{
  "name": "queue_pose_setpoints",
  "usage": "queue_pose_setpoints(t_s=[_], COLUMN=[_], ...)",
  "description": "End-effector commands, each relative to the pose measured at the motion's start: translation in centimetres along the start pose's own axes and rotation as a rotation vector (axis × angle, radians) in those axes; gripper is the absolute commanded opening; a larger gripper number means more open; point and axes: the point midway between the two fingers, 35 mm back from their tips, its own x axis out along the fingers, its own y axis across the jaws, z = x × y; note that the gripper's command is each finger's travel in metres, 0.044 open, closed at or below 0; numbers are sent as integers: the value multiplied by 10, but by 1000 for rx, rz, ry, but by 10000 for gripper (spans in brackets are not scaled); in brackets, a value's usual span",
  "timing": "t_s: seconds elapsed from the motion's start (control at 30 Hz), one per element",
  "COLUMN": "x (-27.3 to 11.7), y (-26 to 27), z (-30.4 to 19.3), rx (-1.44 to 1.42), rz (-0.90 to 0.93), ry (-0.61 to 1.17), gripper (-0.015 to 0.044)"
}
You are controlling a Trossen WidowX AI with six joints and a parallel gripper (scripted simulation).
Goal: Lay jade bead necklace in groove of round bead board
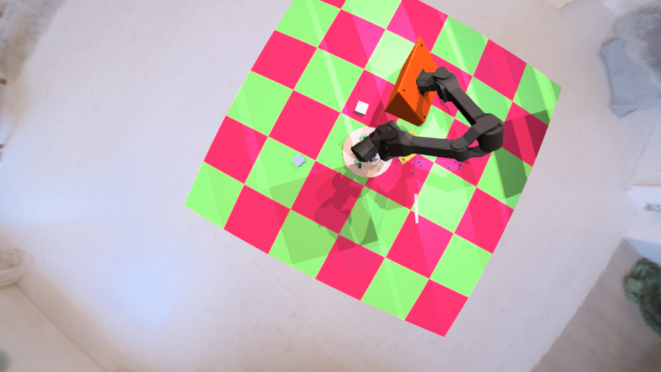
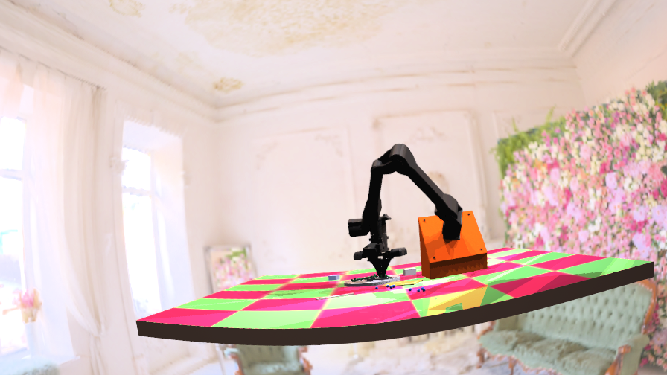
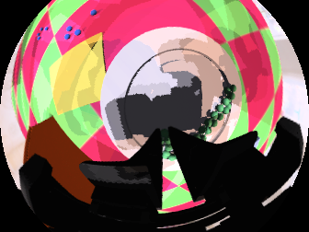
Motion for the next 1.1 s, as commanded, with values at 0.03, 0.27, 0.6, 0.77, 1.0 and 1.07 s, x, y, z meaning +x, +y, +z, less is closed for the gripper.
queue_pose_setpoints(t_s=[0.03, 0.27, 0.6, 0.77, 1.0, 1.07], x=[-5, -6, -6, -6, 2, 2], y=[2, 13, 31, 31, 31, 31], z=[0, -2, -5, -5, -5, -5], rx=[6, 7, 7, 7, 8, 8], rz=[4, 4, 5, 5, 5, 5], ry=[-3, -4, -3, -3, -4, -4], gripper=[0, 0, 0, 0, 0, 0])
